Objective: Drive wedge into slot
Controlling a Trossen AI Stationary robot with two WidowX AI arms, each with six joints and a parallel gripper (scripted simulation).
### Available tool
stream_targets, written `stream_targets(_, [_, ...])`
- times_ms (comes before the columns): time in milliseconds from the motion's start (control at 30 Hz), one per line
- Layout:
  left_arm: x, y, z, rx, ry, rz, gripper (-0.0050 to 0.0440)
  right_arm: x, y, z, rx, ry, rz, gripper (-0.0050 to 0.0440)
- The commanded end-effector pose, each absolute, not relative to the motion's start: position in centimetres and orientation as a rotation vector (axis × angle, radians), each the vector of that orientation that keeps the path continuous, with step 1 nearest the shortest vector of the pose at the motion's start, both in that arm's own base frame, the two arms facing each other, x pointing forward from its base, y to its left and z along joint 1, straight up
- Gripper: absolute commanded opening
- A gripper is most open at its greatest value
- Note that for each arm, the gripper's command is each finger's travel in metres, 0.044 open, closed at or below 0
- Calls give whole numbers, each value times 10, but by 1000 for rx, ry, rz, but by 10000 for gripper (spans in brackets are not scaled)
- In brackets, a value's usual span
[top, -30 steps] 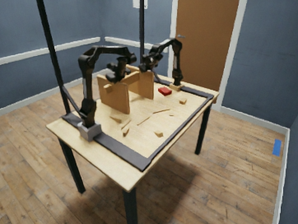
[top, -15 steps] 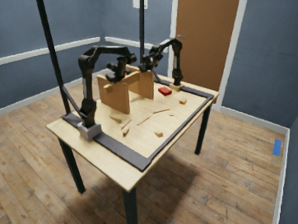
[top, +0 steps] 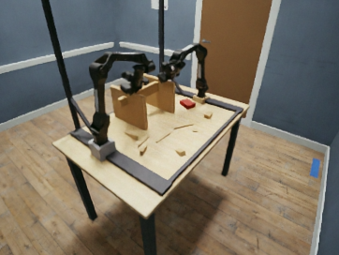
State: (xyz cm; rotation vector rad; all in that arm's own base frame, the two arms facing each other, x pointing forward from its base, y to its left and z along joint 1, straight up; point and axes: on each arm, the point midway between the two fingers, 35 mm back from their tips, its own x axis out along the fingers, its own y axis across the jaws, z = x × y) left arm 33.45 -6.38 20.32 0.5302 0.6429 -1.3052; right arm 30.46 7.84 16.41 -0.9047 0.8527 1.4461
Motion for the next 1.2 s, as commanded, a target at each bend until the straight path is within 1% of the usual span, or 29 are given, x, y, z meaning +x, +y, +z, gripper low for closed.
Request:
stream_targets(0, [343, -59, 210, 562, 618, -1278, -50, 305, 80, 166, -914, 837, 1443, -50])
stream_targets(1167, [363, -42, 214, 610, 585, -1214, -50, 305, 80, 166, -914, 837, 1443, -50])
